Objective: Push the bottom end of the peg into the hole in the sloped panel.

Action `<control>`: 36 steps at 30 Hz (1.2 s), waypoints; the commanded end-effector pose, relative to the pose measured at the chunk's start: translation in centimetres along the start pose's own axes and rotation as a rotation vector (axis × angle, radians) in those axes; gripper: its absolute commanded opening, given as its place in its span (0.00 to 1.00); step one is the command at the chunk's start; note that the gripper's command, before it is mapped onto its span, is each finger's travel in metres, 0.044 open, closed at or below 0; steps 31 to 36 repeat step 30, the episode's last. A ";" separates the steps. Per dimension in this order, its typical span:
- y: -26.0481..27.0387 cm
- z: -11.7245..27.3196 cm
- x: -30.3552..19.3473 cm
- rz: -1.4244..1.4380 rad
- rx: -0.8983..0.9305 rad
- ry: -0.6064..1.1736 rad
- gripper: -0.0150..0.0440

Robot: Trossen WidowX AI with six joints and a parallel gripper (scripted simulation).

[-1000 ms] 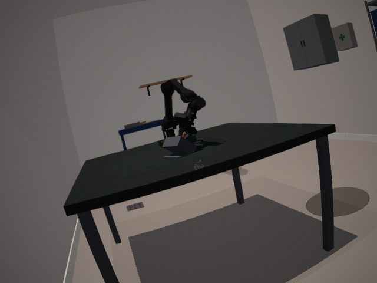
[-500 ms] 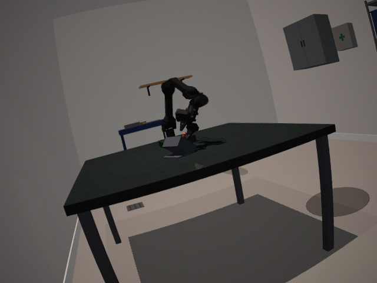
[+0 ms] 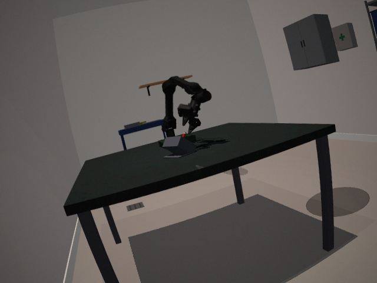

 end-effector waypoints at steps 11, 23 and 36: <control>0.0 2.8 -0.1 -0.002 0.003 -0.002 1.00; -0.2 4.8 -0.1 0.001 0.003 -0.004 1.00; -0.2 5.1 -0.1 0.001 0.003 -0.004 1.00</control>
Point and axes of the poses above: the point midway between the two fingers, 35 mm back from their tips, its own z axis back along the fingers, its own y axis across the jaws, x = y × z, the point moved 3 cm from there along z, back along the fingers, and after that the axes turned 1 degree about z, right-handed, at the moved point
